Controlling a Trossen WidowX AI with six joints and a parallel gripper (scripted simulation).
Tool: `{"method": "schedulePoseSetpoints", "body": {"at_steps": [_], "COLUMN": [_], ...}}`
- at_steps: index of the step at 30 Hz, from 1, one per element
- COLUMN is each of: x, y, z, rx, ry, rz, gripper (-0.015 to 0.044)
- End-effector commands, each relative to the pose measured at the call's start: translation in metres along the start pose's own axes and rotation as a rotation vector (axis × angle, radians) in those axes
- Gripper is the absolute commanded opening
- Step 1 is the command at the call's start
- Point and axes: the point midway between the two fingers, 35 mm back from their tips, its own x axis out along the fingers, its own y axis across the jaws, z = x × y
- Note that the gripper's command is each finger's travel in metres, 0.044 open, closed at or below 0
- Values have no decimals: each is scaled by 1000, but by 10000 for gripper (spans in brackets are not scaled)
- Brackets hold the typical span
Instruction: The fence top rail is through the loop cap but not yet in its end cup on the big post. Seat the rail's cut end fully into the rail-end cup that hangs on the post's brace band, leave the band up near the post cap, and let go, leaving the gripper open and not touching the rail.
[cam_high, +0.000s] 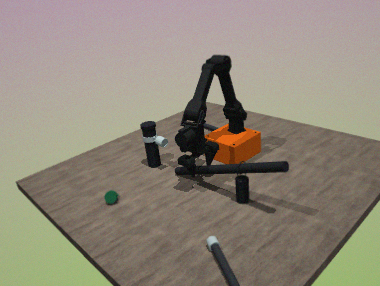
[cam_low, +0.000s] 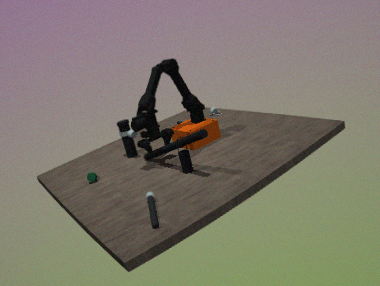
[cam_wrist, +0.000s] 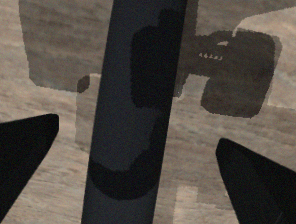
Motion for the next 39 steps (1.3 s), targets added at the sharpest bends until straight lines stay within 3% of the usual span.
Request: {"method": "schedulePoseSetpoints", "body": {"at_steps": [1, 8, 17, 30, 35, 39], "x": [8, 17, 17, 17, 12, 7], "y": [-2, -2, -2, -2, -1, 0], "z": [1, 1, 1, 1, 1, 4], "rx": [4, 4, 4, 4, 4, 3], "ry": [-5, -5, -5, -5, -5, -31], "rz": [-2, -2, -2, -2, -2, -3], "gripper": [440, 440, 204, 117, 0, 0]}}
